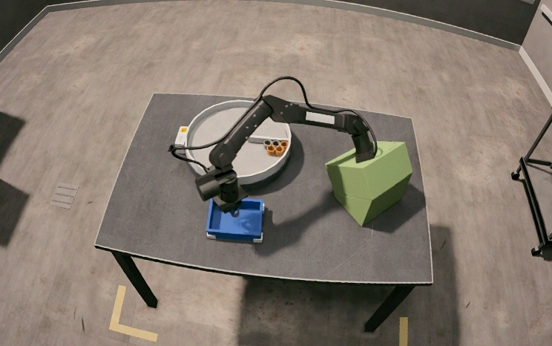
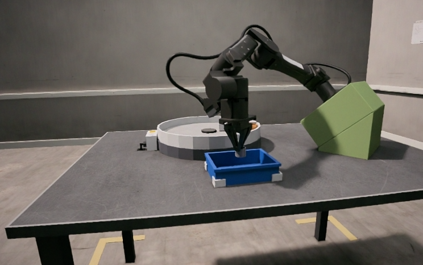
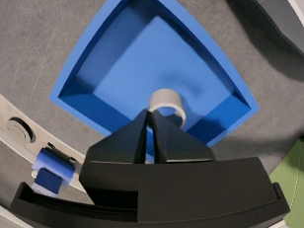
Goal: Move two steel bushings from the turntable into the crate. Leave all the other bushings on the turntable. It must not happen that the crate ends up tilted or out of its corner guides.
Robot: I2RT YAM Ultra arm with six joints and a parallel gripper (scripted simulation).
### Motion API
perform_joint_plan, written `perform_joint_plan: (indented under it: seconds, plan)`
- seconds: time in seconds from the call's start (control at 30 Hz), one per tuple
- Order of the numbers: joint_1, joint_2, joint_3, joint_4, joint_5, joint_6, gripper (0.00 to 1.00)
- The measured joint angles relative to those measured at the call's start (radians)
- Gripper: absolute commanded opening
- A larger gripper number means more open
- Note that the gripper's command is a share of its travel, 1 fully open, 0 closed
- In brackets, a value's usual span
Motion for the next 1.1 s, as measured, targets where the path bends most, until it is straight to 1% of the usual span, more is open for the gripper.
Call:
perform_joint_plan:
  seconds: [0.43, 1.1]
  plan:
    - [0.0, 0.015, 0.011, 0.0, 0.0, 0.0, 0.0]
    - [0.0, 0.015, 0.018, -0.001, 0.0, 0.0, 0.0]
